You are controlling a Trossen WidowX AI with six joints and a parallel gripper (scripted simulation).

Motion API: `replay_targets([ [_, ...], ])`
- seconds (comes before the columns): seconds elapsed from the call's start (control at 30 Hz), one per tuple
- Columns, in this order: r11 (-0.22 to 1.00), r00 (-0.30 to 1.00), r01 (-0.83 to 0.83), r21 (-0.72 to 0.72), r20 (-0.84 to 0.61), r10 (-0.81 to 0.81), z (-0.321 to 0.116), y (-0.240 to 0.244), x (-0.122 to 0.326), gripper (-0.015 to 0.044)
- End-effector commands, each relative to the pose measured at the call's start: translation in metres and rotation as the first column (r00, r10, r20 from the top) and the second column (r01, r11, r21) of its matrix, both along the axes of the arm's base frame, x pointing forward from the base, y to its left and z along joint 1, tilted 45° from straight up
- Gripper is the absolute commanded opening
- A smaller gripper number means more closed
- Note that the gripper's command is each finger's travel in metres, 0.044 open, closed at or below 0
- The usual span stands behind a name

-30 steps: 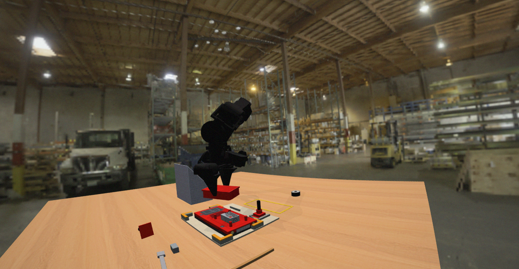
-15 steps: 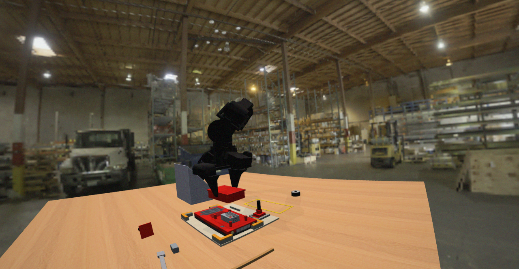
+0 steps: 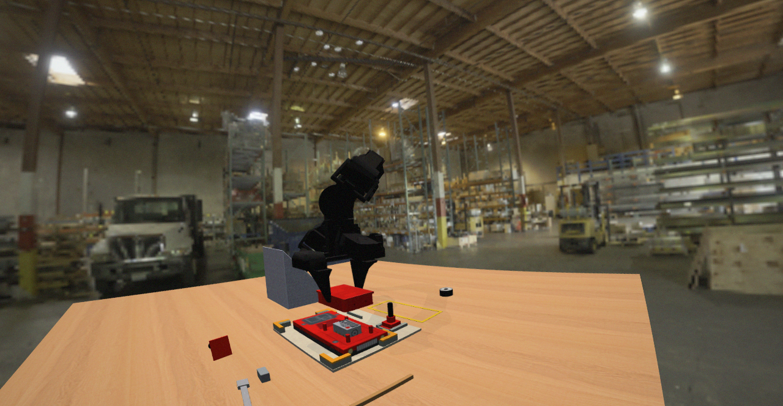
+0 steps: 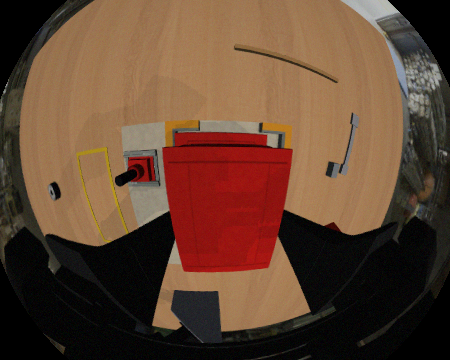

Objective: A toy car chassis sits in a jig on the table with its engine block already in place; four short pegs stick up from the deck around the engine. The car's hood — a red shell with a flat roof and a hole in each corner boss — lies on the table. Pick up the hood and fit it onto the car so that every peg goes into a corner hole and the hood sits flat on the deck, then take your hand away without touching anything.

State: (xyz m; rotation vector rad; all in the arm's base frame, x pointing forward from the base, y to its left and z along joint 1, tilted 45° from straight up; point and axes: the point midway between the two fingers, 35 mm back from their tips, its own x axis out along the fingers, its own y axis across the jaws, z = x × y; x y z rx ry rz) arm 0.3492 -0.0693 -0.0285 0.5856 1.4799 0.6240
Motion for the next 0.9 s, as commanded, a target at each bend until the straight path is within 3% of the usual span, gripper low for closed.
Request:
replay_targets([
  [0.0, 1.0, 1.0, 0.003, 0.009, -0.006, -0.003, -0.01, 0.011, -0.002, 0.0],
  [0.87, 1.0, 1.0, 0.003, 0.01, -0.006, -0.003, -0.027, 0.029, -0.003, 0.0],
])
